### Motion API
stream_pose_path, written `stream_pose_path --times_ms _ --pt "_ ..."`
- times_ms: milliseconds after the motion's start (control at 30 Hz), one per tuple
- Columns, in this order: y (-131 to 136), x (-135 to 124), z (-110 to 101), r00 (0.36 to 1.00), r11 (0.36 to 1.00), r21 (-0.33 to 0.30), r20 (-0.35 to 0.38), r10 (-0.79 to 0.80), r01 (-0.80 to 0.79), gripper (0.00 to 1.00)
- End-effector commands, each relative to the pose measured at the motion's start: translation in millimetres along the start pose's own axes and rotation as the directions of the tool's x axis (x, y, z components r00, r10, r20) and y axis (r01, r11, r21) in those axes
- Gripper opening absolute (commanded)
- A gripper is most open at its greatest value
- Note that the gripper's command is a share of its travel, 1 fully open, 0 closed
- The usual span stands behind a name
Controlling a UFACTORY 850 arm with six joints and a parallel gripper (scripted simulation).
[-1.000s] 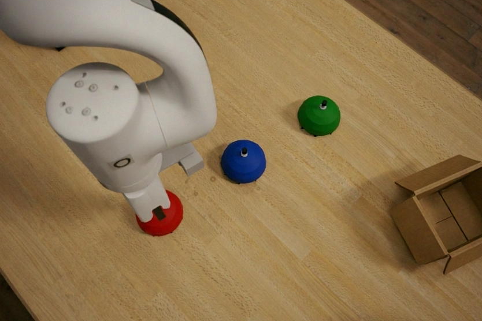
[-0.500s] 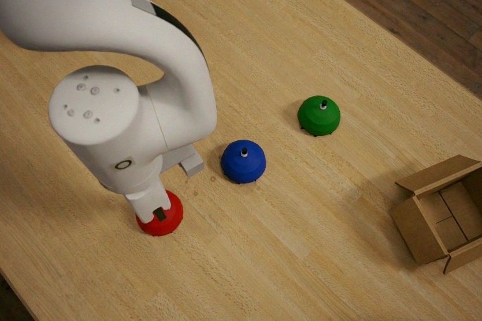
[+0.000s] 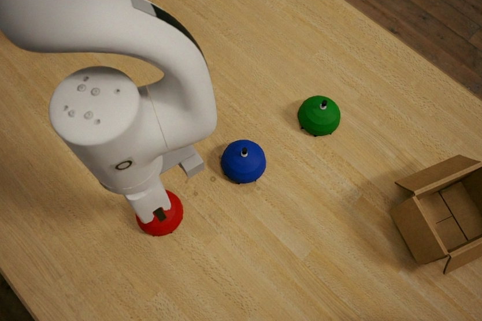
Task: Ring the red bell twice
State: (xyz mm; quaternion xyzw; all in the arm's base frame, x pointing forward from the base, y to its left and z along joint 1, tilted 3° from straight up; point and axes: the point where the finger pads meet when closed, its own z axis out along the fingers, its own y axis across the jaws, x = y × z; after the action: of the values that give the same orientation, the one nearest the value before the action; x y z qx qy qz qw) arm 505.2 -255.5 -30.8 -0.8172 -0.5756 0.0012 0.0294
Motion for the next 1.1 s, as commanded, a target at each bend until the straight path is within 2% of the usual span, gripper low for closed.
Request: stream_pose_path --times_ms 0,1067 --pt "0.9 -0.1 3.4 1.000 1.000 -0.002 0.000 0.000 0.000 0.00" --pt "0.9 -0.1 11.3 1.000 1.000 -0.002 0.000 0.000 0.000 0.00"
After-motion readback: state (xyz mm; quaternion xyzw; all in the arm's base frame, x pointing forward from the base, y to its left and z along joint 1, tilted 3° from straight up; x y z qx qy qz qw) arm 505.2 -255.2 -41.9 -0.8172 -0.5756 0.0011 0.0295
